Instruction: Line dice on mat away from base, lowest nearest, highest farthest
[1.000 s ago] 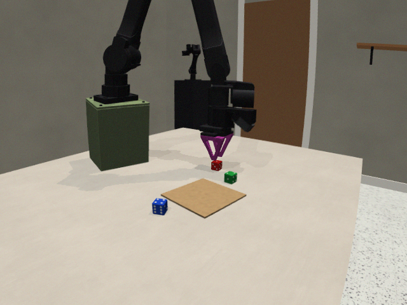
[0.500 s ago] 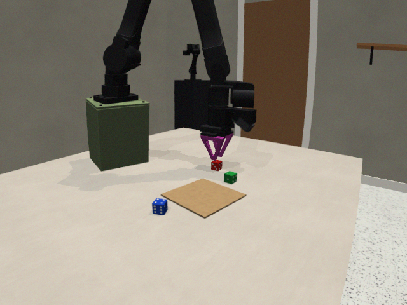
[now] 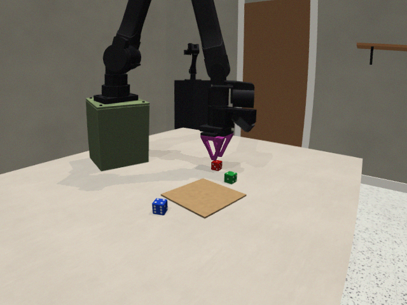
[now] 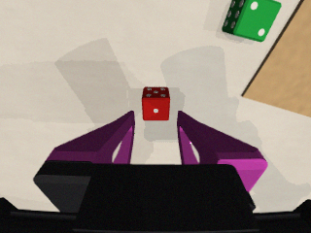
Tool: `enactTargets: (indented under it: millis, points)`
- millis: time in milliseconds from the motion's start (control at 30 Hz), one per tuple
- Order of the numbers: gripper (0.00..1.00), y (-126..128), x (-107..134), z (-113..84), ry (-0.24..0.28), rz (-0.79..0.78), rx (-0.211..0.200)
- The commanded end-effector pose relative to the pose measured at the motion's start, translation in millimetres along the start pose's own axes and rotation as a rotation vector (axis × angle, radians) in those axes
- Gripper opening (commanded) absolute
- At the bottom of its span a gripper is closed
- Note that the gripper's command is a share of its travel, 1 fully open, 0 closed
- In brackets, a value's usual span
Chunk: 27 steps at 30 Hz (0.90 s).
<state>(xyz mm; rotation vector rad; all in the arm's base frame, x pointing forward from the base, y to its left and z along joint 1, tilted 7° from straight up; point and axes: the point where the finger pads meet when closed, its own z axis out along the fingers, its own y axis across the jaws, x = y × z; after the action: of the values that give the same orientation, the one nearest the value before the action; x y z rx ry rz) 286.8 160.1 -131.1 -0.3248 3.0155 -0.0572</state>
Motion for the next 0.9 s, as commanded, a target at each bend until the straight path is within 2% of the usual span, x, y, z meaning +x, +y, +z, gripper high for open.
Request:
enactTargets:
  millis: [0,867]
  points:
    - [0.39,1.7,-14.5,0.5,-0.02,0.004,-0.01]
    - [0.39,1.0,-12.3,0.5,-0.014,0.004,-0.008]
